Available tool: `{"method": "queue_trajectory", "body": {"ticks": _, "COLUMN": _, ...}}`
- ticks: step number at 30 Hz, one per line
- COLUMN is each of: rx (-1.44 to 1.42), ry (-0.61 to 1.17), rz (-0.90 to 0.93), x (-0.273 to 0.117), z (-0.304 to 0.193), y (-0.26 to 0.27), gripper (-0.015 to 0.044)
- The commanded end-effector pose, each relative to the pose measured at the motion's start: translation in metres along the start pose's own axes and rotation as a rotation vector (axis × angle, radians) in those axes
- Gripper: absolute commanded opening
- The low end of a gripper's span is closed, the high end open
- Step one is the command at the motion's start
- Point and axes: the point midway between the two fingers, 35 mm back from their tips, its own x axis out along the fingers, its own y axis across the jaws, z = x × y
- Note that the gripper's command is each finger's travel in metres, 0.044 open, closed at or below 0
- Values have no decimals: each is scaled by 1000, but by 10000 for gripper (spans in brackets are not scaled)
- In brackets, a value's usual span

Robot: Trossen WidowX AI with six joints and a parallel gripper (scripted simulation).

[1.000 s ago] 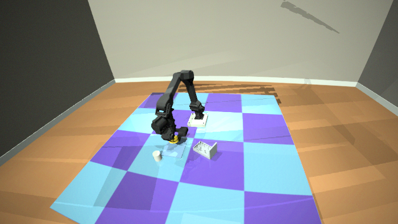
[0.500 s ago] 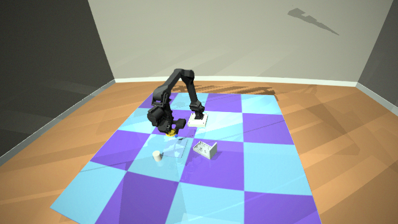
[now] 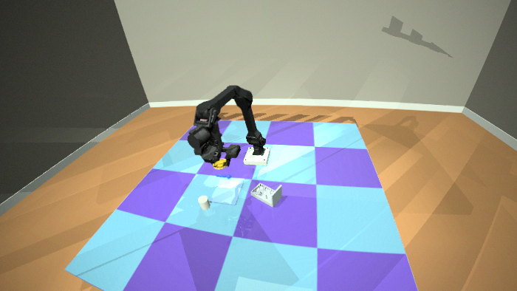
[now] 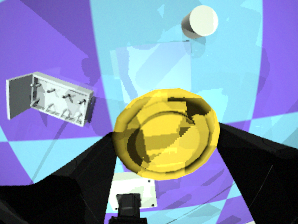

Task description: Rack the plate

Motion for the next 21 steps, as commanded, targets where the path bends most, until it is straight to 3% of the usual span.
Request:
{"method": "queue_trajectory", "body": {"ticks": 1, "rx": 23, "ry": 1, "rz": -2, "x": -4, "z": -2, "y": 5, "gripper": 0}}
{"method": "queue_trajectory", "body": {"ticks": 13, "rx": 413, "ry": 7, "rz": 6, "x": -4, "z": -50, "y": 82, "gripper": 0}}
{"method": "queue_trajectory", "body": {"ticks": 21, "rx": 457, "ry": 9, "rz": 8, "x": -2, "z": -57, "y": 90, "gripper": 0}}
